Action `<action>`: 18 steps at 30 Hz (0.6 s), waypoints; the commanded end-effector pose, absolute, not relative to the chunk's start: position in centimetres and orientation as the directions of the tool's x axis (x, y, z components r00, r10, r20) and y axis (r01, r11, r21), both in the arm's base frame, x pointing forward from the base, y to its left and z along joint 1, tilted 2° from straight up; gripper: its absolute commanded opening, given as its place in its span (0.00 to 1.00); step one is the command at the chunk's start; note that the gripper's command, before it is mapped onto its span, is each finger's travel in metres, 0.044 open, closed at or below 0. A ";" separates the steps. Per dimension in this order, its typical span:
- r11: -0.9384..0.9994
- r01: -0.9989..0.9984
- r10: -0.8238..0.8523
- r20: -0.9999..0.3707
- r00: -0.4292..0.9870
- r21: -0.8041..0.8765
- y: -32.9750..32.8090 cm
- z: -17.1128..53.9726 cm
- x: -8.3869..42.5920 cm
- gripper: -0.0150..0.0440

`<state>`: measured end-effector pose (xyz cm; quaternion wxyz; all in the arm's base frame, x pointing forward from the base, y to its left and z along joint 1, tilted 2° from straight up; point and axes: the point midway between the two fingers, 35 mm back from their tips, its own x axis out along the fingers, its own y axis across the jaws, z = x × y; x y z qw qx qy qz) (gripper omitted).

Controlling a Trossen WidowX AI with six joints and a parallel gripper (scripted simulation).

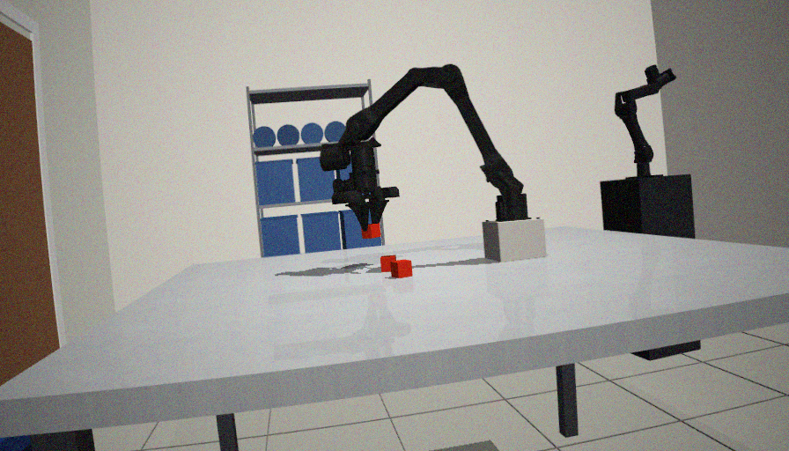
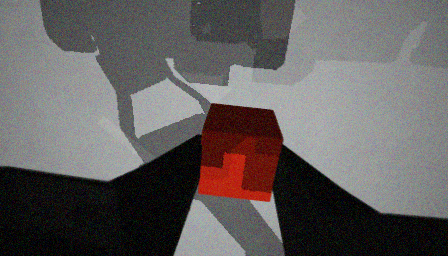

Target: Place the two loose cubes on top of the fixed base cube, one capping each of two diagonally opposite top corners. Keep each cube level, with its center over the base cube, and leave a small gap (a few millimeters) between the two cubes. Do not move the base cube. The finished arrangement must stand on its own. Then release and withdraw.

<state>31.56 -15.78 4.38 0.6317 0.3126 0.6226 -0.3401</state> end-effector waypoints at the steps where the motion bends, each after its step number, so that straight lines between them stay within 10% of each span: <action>1: 0.570 0.821 -0.044 -0.999 0.005 -0.021 -15.7 5.8 31.7 0.43; 18: 0.595 0.804 -0.037 -0.999 0.012 -0.012 -13.8 7.6 31.9 0.43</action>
